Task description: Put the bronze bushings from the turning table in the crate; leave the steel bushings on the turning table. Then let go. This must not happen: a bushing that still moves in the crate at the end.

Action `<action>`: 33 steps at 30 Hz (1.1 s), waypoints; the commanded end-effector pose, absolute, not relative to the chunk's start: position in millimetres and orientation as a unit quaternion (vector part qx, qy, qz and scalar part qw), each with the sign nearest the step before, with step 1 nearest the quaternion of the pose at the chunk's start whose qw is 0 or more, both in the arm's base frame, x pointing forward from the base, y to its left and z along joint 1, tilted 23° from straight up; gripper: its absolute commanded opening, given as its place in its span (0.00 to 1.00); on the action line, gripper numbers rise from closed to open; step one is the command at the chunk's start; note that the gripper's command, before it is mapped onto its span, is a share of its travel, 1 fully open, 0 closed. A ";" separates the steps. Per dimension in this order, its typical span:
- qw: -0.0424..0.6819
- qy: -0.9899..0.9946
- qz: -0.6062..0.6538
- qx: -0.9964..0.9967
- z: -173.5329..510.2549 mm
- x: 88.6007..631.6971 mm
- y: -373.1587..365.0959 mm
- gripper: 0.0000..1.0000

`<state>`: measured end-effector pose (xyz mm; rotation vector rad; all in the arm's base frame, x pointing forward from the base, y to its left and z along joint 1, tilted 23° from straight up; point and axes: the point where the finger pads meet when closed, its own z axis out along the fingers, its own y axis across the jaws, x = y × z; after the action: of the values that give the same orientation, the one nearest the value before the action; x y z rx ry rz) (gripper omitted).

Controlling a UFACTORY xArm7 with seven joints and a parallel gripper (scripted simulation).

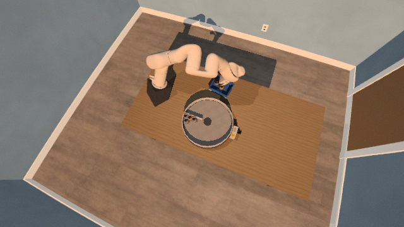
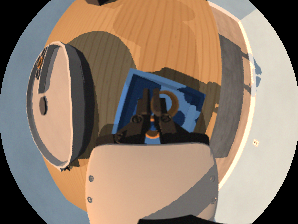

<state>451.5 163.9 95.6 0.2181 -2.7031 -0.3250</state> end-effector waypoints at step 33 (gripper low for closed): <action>0.202 -0.969 -0.117 0.078 73.9 459.9 171.0 0.00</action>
<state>457.0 169.2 78.4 0.2180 -2.7038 -0.3250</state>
